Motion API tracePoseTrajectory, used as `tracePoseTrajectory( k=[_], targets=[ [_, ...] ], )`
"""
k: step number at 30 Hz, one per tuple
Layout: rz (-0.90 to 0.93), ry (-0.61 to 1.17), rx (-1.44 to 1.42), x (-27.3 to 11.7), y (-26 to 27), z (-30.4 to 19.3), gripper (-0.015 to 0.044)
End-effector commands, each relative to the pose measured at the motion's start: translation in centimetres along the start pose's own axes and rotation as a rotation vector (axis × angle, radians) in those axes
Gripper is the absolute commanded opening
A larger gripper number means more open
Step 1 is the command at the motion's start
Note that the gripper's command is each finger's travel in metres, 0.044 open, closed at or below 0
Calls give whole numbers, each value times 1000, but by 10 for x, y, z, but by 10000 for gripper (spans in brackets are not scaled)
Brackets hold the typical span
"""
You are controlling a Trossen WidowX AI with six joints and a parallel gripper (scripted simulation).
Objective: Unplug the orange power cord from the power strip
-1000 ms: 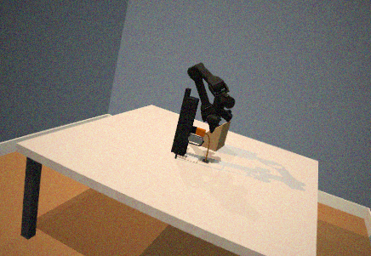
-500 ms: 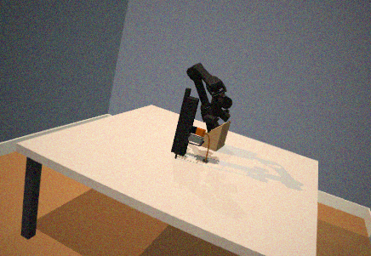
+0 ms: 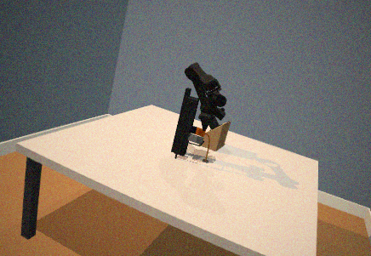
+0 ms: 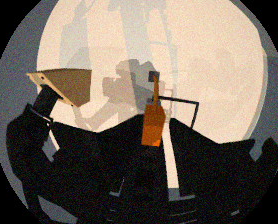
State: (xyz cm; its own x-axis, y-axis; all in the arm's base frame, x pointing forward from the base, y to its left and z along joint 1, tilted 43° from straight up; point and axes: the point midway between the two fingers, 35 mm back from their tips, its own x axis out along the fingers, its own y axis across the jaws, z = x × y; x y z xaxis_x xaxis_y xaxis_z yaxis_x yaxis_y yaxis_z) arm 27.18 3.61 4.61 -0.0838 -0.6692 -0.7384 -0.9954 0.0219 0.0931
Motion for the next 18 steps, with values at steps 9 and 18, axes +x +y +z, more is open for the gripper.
tracePoseTrajectory(
  k=[9,18],
  targets=[
    [0,5,-5,5,1,-7,160],
    [0,1,2,10,0,-7,134]
  ],
)
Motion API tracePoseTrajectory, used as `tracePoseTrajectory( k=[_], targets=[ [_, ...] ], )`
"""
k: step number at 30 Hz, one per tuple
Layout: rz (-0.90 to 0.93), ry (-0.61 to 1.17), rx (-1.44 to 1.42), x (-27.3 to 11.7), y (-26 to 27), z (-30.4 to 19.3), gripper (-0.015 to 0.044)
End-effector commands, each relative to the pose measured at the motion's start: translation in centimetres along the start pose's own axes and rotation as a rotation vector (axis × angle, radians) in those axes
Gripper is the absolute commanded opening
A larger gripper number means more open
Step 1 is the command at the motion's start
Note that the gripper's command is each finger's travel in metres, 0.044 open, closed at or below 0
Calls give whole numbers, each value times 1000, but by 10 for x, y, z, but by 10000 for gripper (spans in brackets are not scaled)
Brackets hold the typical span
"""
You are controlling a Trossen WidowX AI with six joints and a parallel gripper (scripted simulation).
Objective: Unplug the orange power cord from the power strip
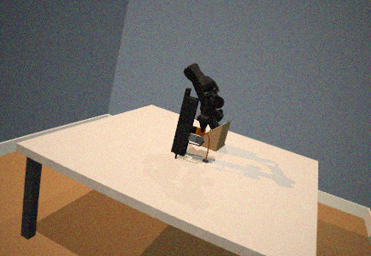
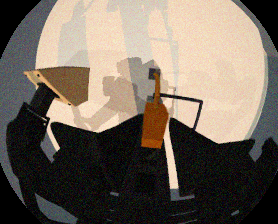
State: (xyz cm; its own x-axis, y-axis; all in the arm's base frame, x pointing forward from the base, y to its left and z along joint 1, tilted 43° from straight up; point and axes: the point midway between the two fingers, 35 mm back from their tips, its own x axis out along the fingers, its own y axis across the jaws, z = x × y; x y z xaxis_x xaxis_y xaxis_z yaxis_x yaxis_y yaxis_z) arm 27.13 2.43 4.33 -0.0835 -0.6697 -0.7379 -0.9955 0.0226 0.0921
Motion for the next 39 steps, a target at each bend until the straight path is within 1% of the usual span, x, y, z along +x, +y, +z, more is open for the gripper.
tracePoseTrajectory(
  k=[1,3,11,39],
  targets=[
    [0,0,0,0,0,0,107],
    [0,0,0,0,0,0,55],
    [0,0,0,0,0,0,2],
    [-1,-4,-4,-4,-2,41,0]
  ],
)
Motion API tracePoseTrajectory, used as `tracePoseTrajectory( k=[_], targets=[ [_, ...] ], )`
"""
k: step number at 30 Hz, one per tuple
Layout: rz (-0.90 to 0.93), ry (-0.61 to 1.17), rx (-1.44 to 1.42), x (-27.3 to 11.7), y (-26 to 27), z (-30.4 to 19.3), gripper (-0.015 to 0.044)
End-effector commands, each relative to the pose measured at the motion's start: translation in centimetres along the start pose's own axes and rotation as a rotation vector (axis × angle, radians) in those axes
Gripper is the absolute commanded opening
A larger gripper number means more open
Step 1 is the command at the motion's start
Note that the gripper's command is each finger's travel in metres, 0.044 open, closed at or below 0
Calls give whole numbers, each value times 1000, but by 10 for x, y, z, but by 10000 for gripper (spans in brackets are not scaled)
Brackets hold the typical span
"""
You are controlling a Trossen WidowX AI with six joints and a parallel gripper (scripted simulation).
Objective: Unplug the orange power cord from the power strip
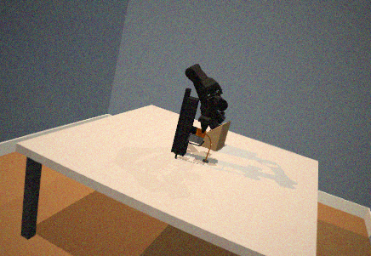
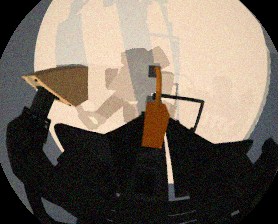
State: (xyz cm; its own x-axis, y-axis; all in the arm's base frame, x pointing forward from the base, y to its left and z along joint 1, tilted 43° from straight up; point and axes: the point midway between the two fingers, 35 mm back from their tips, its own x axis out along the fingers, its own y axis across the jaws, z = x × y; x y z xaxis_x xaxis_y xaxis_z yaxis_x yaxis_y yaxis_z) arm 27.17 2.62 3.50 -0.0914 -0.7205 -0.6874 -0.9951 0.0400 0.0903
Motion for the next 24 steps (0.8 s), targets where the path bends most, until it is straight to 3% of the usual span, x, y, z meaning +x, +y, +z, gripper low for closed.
tracePoseTrajectory(
  k=[1,7,20,24],
  targets=[
    [-12,-75,-18,-12,0,35,0],
    [-12,-75,-18,-14,1,45,0],
    [-12,-70,-20,-9,4,38,341],
    [-13,-73,-20,-16,3,61,440]
  ],
)
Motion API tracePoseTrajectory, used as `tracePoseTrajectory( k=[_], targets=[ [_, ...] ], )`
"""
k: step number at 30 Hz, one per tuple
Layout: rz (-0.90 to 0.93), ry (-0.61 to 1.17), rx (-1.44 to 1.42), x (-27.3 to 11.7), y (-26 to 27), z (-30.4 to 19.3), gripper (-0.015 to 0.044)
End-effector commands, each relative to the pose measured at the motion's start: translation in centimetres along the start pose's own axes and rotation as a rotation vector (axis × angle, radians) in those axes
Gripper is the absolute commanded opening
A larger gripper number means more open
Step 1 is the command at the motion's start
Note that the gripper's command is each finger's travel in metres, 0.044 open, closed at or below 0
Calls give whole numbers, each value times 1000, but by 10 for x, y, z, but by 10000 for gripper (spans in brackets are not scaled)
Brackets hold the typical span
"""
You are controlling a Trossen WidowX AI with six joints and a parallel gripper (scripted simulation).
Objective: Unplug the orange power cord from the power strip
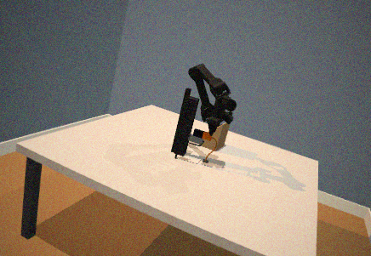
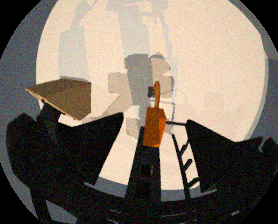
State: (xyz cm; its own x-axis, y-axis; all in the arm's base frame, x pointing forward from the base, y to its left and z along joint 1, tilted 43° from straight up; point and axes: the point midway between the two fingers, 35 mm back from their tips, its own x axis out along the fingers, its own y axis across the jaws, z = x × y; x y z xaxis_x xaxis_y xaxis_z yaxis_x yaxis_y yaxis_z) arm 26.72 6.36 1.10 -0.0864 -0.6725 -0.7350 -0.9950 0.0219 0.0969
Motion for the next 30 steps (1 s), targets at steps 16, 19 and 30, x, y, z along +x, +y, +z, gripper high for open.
tracePoseTrajectory(
  k=[16,19,30],
  targets=[
    [-5,-7,-2,-12,1,55,440],
    [-5,-7,-2,-12,1,55,440],
    [-5,-7,-2,-12,1,55,440]
  ],
)
